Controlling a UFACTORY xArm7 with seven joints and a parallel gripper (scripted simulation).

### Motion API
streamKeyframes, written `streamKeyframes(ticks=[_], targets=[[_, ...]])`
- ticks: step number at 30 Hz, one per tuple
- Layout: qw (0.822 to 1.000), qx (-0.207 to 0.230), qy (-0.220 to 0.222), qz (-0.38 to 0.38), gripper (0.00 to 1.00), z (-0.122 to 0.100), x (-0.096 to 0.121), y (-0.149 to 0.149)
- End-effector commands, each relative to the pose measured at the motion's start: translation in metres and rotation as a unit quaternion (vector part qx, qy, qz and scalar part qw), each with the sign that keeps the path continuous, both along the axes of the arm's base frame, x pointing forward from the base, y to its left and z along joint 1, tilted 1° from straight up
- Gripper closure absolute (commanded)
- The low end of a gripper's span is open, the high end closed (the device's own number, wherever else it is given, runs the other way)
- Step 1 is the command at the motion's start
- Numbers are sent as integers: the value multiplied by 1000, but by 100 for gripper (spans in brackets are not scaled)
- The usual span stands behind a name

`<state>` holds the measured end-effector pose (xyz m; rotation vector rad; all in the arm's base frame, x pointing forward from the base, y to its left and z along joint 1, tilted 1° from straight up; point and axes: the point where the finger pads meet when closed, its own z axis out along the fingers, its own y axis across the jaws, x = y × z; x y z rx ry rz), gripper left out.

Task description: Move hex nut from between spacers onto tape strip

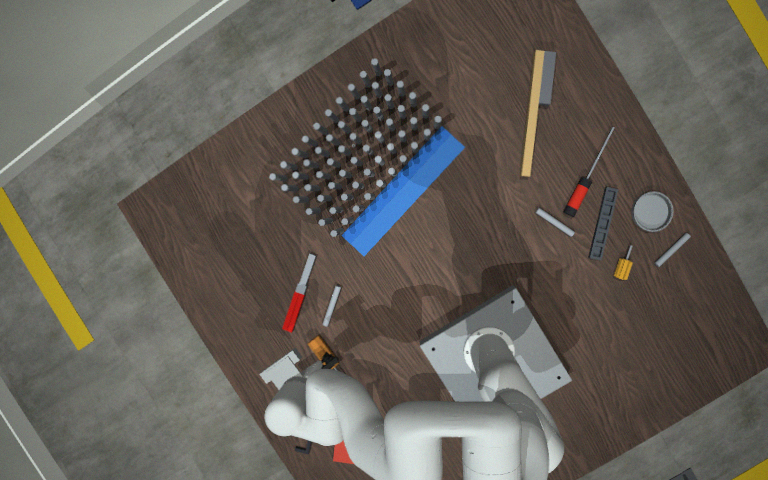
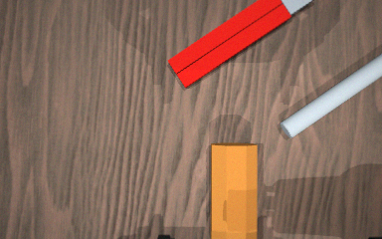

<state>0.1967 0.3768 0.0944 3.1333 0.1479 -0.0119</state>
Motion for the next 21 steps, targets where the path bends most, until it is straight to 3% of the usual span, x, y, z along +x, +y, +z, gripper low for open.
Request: streamKeyframes(ticks=[1,12,13,21], targets=[[1000,3,0,2,0,1,1,2],[1000,3,0,2,0,1,1,2],[1000,3,0,2,35,1,1,2],[1000,1,4,4,35,-7,1,2]])
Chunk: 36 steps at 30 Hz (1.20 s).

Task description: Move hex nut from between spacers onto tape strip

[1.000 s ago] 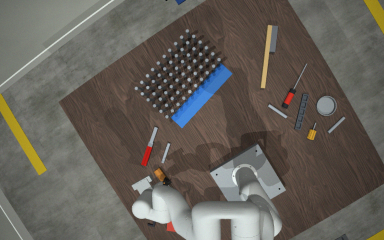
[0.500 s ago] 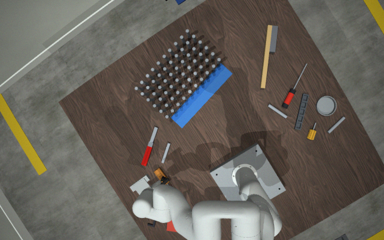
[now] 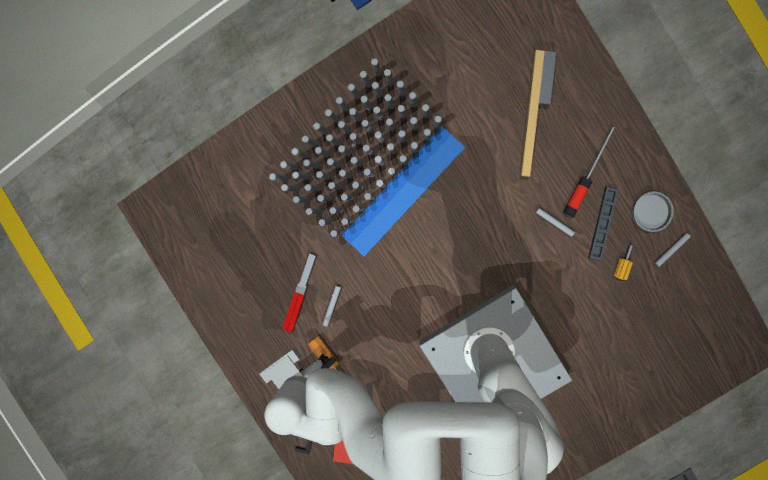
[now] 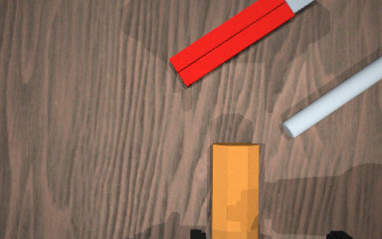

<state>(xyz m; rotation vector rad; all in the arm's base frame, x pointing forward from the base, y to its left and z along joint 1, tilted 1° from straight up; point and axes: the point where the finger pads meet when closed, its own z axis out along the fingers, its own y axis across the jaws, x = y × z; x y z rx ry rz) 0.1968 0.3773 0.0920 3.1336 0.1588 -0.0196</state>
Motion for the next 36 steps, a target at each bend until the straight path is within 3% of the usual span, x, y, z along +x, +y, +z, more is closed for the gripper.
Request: streamKeyframes(ticks=[1,17,36], targets=[[1000,1,1,1,35,-7,1,1],[1000,1,1,1,35,-57,0,1],[1000,1,1,1,35,-61,0,1]])
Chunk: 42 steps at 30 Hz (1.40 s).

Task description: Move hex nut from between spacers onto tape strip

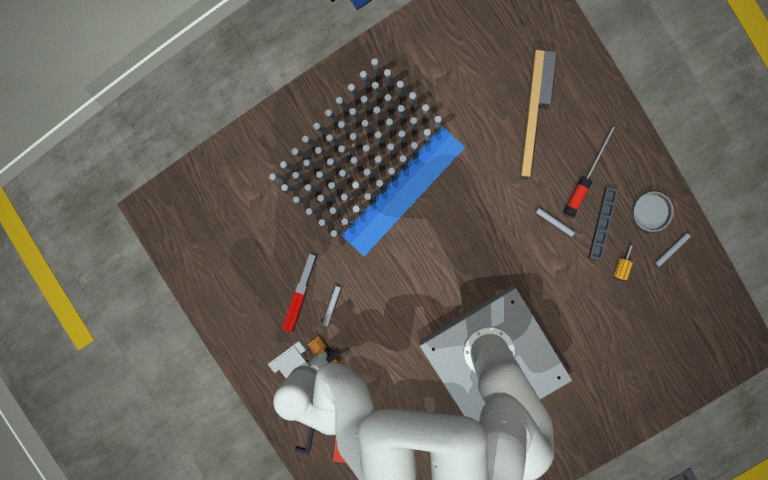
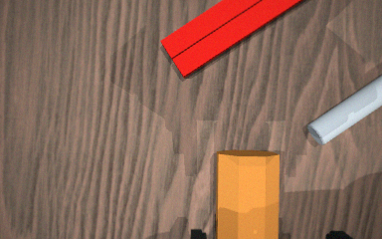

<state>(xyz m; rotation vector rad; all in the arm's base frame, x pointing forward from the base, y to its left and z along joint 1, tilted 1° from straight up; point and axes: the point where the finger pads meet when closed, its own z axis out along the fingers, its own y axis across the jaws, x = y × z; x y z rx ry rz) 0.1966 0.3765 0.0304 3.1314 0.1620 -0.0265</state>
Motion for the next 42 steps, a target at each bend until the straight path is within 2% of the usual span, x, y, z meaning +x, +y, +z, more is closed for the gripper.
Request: streamKeyframes(ticks=[1,22,42], targets=[[1000,2,-1,0,35,1,1,1],[1000,2,-1,0,35,-16,0,1],[1000,2,-1,0,35,-48,0,1]])
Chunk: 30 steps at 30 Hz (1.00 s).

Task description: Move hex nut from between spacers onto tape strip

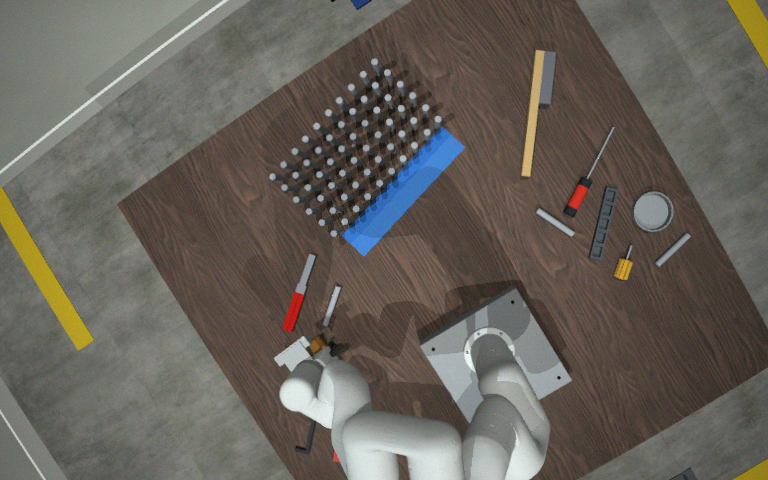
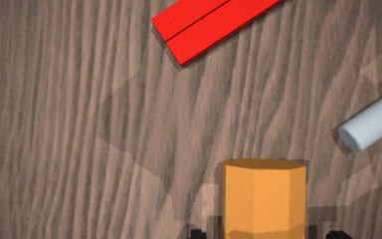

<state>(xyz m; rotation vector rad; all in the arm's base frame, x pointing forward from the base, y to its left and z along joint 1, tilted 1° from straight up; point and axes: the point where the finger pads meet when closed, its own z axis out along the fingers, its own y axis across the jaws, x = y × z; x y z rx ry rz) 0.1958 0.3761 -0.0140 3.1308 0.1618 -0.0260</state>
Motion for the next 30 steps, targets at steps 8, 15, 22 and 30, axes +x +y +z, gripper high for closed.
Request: streamKeyframes(ticks=[8,15,22,30], targets=[[1000,2,-1,0,35,-12,1,2],[1000,2,-1,0,35,-14,1,2],[1000,2,-1,0,35,-14,1,2],[1000,2,-1,0,100,-14,1,2]])
